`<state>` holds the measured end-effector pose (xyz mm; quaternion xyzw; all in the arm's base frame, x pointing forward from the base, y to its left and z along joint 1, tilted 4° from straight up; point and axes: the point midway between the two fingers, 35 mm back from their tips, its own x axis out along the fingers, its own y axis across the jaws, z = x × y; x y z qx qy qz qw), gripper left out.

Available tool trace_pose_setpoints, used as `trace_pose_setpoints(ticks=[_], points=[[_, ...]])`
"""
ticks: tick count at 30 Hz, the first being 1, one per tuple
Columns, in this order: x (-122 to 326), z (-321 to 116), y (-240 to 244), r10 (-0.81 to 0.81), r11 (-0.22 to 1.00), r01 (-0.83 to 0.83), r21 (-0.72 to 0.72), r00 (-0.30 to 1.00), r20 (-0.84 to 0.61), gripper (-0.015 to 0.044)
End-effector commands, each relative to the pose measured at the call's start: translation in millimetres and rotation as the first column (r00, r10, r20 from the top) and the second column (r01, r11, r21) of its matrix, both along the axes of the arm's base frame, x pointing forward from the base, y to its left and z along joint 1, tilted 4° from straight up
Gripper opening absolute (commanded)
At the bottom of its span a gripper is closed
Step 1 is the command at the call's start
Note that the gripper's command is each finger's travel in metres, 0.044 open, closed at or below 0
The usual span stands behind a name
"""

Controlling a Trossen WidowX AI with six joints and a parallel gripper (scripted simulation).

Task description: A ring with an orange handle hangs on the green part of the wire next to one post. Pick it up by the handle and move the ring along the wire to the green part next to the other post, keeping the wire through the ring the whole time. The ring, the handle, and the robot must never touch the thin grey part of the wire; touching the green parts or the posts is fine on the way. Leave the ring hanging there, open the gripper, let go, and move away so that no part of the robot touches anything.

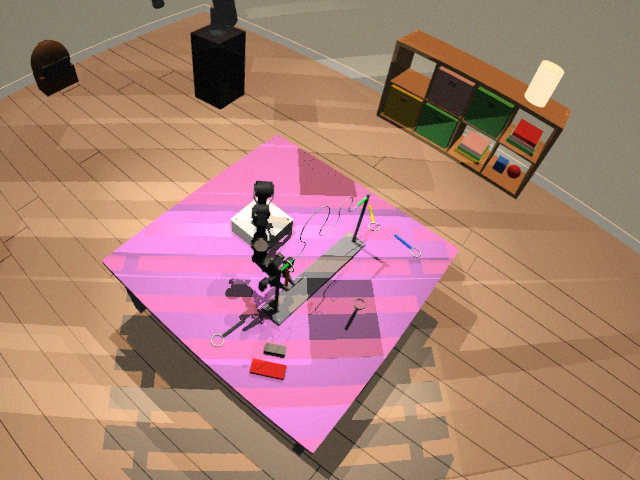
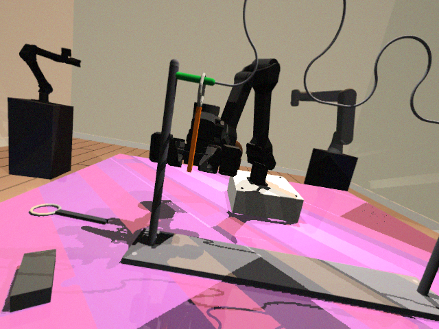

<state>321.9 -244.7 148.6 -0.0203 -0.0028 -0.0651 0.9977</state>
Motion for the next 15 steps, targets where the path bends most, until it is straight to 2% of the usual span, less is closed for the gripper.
trace_pose_setpoints(ticks=[1,5,7,13,15], points=[[0.0,0.0,0.0,0.000,1.000,0.000,0.000,1.000,0.000,0.0134],[0.0,0.0,0.0,0.000,1.000,0.000,0.000,1.000,0.000,0.0029],[0.0,0.0,0.0,0.000,1.000,0.000,0.000,1.000,0.000,0.0015],[0.0,0.0,0.0,0.000,1.000,0.000,0.000,1.000,0.000,-0.0142],[0.0,0.0,0.0,0.000,1.000,0.000,0.000,1.000,0.000,-0.0150]])
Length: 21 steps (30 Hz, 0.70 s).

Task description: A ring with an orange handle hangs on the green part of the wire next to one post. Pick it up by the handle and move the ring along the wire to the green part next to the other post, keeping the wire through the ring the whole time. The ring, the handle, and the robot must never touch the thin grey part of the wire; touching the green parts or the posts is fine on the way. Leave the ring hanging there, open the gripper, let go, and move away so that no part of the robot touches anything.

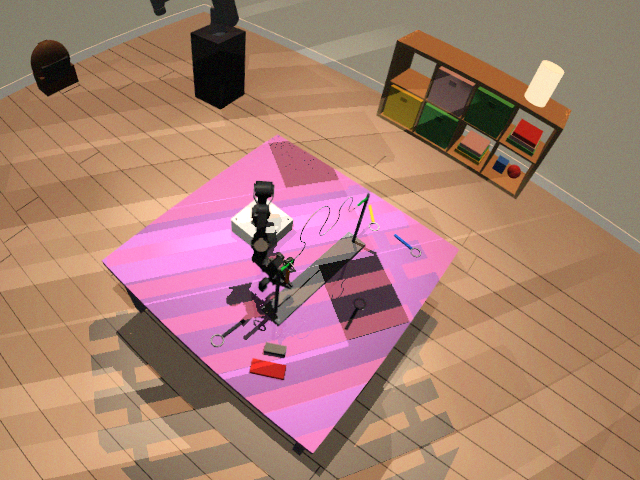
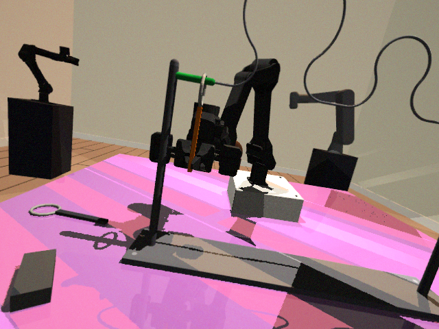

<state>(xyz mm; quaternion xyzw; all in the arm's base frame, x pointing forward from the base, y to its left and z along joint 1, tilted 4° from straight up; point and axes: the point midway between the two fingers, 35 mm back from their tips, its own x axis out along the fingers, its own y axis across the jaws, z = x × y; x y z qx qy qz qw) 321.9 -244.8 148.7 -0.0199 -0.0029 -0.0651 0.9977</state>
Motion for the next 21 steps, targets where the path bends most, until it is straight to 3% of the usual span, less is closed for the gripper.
trace_pose_setpoints(ticks=[1,21], points=[[0.0,-0.1,0.0,0.000,1.000,0.000,-0.001,1.000,0.000,-0.0150],[-1.2,17.3,1.5,-0.004,1.000,0.004,0.004,1.000,0.001,-0.0150]])
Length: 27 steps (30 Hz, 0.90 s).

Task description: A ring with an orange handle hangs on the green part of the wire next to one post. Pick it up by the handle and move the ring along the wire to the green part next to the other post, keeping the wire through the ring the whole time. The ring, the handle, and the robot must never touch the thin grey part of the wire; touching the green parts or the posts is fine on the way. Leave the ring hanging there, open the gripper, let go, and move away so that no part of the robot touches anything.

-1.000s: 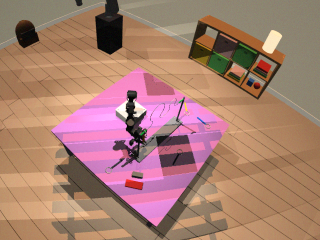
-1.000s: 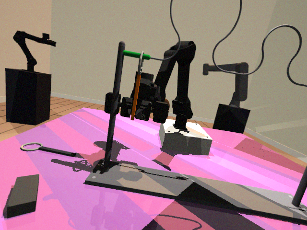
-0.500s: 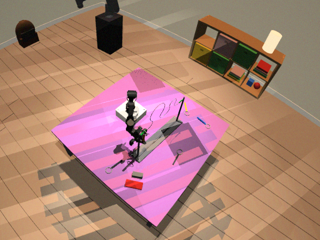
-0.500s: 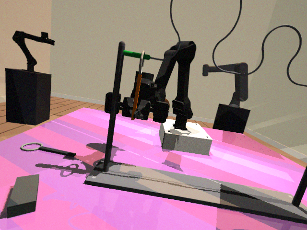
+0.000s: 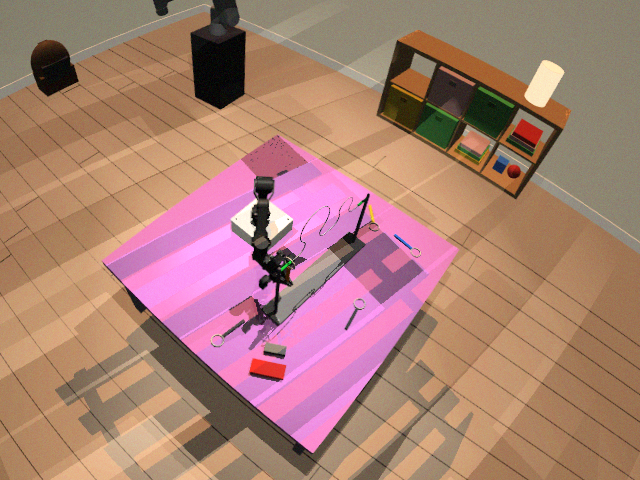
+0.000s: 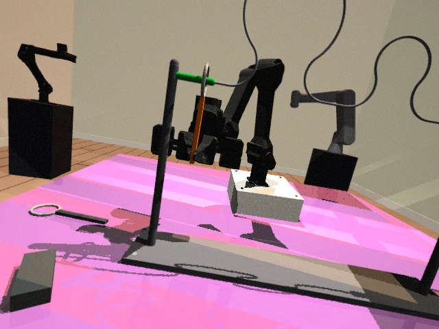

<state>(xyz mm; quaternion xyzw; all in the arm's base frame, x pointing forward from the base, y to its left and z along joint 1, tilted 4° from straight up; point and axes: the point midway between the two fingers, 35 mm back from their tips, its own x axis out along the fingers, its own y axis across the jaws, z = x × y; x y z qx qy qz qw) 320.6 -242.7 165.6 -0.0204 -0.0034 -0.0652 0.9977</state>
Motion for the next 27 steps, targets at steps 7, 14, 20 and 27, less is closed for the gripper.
trace_pose_setpoints(ticks=[7,14,20,27], points=[[0.0,0.4,-0.6,-0.003,1.000,0.003,0.005,1.000,0.000,-0.0150],[0.1,0.3,-0.1,-0.003,1.000,0.003,0.005,1.000,0.000,-0.0150],[1.0,0.1,5.8,-0.003,1.000,0.003,0.006,1.000,0.001,-0.0150],[2.0,-0.1,12.8,-0.003,1.000,0.003,0.007,1.000,0.003,-0.0150]])
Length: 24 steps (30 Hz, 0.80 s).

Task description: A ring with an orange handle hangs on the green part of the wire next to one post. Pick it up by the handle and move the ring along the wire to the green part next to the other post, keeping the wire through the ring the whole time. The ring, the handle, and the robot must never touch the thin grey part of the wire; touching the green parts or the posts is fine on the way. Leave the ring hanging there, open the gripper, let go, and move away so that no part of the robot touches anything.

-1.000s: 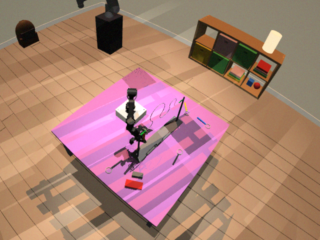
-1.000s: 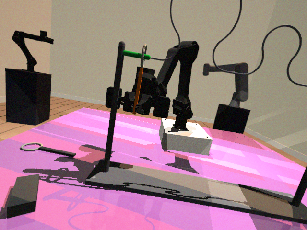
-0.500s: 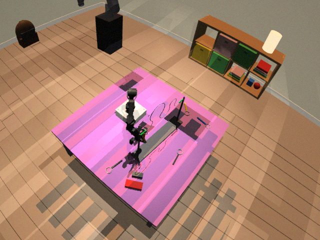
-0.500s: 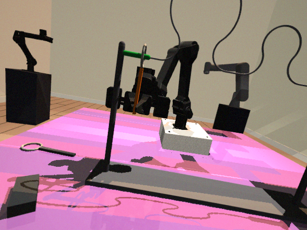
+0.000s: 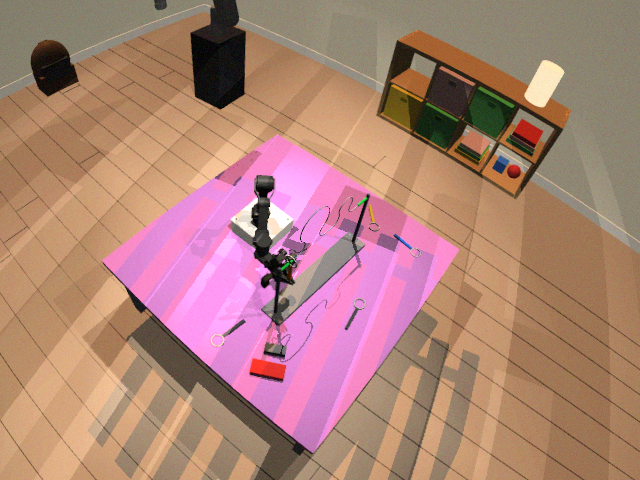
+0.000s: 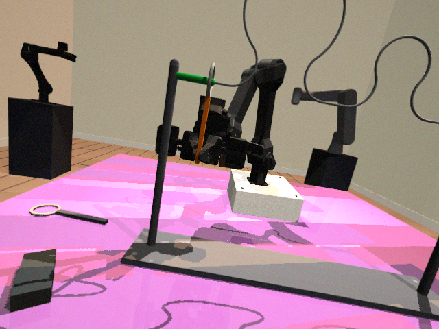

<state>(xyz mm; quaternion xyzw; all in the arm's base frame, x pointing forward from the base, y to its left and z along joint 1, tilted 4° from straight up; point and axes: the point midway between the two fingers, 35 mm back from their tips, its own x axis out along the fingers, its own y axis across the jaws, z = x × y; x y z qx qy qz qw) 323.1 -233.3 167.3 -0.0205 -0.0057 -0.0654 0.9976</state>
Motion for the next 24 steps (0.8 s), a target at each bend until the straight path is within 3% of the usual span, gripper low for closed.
trace_pose_setpoints(ticks=[1,24], points=[[-0.3,-1.9,4.4,-0.003,1.000,0.003,0.008,1.000,-0.002,-0.0150],[4.0,-2.7,35.6,0.004,0.997,-0.005,0.076,1.000,0.011,-0.0150]])
